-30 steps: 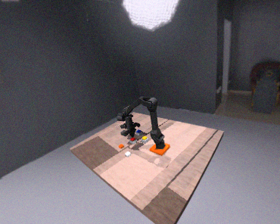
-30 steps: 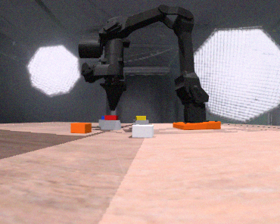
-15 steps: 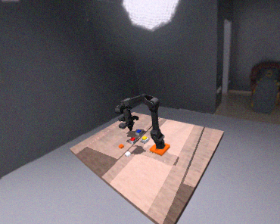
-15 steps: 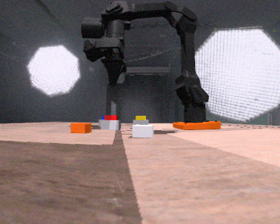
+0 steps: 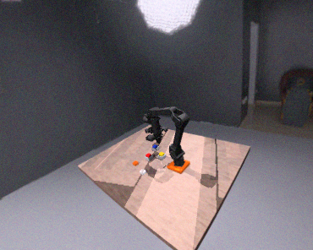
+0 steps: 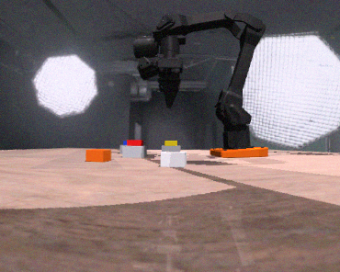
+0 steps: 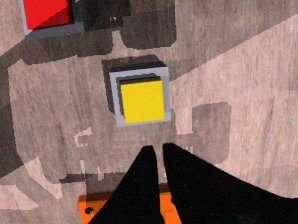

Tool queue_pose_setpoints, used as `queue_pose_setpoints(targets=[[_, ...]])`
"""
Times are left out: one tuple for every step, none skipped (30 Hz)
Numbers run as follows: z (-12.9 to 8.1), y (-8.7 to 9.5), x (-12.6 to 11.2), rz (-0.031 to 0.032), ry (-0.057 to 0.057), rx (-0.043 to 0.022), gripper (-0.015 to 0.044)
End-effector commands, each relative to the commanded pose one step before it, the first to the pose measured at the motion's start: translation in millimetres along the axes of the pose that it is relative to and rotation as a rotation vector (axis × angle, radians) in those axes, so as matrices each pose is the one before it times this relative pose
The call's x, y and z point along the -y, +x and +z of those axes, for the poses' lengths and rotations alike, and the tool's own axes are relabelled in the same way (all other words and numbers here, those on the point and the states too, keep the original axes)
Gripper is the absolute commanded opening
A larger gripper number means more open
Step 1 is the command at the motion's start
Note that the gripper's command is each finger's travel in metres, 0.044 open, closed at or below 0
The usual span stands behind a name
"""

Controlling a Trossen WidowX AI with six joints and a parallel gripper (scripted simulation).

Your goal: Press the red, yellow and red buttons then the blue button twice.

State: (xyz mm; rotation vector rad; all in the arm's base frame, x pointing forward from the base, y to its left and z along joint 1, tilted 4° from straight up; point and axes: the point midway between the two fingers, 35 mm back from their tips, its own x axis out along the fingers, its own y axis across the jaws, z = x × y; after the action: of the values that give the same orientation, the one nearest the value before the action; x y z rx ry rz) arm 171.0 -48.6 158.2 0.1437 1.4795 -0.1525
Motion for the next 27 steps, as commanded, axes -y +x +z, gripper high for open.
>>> queue_pose_setpoints(targets=[[-5.65, 3.88, 1.41, 0.00535, -0.0024, -0.00504, 0.0020], [0.67, 6.08, 0.07, 0.00000, 0.0000, 0.00006, 0.0020], [0.77, 10.14, 0.08, 0.00001, 0.0000, 0.00007, 0.0020], [0.35, 12.68, 0.03, 0.00002, 0.0000, 0.00003, 0.0020], [-0.33, 12.64, -0.05, 0.00002, 0.0000, -0.00003, 0.0020], [-0.75, 10.07, -0.09, 0.00002, 0.0000, -0.00007, 0.0020], [-0.65, 6.01, -0.08, 0.00002, 0.0000, -0.00006, 0.0020], [-0.25, 2.00, -0.03, 0.00001, 0.0000, -0.00002, 0.0020], [0.00, 0.00, 0.00, 0.00000, 0.0000, 0.00000, 0.0020], [0.00, 0.00, 0.00, 0.00000, 0.0000, 0.00000, 0.0020], [0.00, 0.00, 0.00, 0.00000, 0.0000, 0.00000, 0.0020], [0.00, 0.00, 0.00, 0.00000, 0.0000, 0.00000, 0.0020], [0.02, 0.27, 0.00, 0.00000, 0.0000, 0.00000, 0.0020], [0.06, 0.80, 0.01, 0.00000, 0.0000, 0.00000, 0.0020], [0.10, 1.34, 0.01, 0.00000, 0.0000, 0.00001, 0.0020], [0.11, 1.64, 0.01, 0.00000, 0.0000, 0.00001, 0.0020], [0.09, 1.64, 0.01, 0.00000, 0.0000, 0.00000, 0.0020], [0.08, 1.64, 0.01, 0.00000, 0.0000, 0.00000, 0.0020], [0.07, 1.63, 0.01, 0.00000, 0.0000, 0.00000, 0.0020], [0.06, 1.63, 0.01, 0.00000, 0.0000, 0.00000, 0.0020], [0.04, 1.63, 0.00, 0.00000, 0.0000, 0.00000, 0.0020], [0.03, 1.63, 0.00, 0.00000, 0.0000, 0.00000, 0.0020], [0.02, 1.63, 0.00, 0.00000, 0.0000, 0.00000, 0.0020], [0.00, 1.62, 0.00, 0.00000, 0.0000, 0.00000, 0.0020], [-0.01, 1.62, 0.00, 0.00000, 0.0000, -0.00001, 0.0020], [-0.02, 1.62, 0.00, 0.00000, 0.0000, -0.00001, 0.0020], [-0.04, 1.62, 0.00, 0.00000, 0.0000, -0.00001, 0.0020]])
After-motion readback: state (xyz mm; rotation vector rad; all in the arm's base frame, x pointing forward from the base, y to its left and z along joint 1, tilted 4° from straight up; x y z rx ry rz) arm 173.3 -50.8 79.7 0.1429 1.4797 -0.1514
